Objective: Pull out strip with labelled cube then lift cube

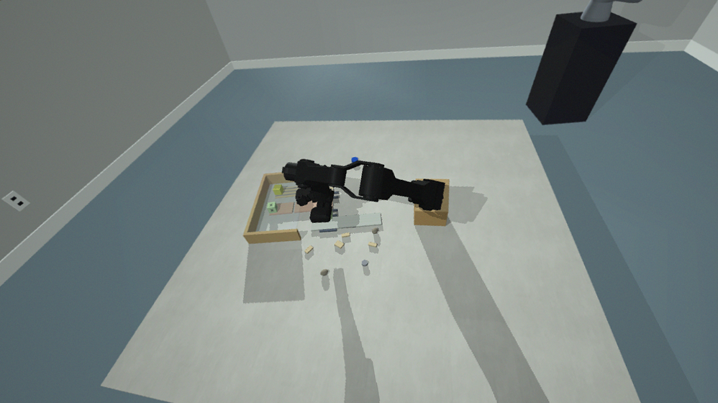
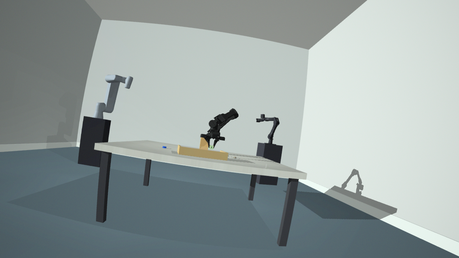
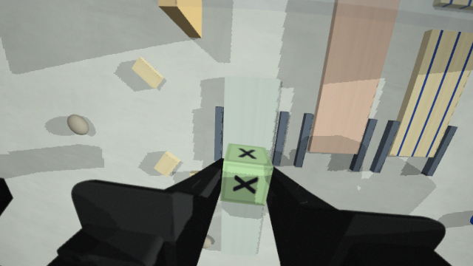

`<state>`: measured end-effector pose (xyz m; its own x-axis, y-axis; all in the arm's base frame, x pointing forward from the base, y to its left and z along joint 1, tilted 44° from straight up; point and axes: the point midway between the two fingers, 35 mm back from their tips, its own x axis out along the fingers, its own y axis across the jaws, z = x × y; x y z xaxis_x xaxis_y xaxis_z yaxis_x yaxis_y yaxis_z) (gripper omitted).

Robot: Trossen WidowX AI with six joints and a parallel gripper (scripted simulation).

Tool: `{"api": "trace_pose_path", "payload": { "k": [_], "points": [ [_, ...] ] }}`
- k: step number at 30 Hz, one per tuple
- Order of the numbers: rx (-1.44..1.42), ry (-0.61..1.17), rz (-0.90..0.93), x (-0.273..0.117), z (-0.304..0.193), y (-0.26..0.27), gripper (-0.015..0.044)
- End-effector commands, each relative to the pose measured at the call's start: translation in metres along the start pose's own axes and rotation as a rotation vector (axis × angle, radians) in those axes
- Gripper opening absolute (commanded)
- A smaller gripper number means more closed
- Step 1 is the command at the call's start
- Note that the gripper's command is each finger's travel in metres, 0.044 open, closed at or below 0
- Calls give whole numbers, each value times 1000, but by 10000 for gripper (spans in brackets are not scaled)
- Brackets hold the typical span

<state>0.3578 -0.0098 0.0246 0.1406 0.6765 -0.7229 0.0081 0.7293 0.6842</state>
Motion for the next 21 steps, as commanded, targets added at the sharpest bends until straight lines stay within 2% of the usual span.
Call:
{"api": "trace_pose_path", "payload": {
  "k": [1,16,21],
  "points": [
    [-1,3,-3,-2,-9,-1,0],
    [0,4,-3,-3,-54,-3,0],
    [0,5,-5,-29,-54,-3,0]
  ]
}}
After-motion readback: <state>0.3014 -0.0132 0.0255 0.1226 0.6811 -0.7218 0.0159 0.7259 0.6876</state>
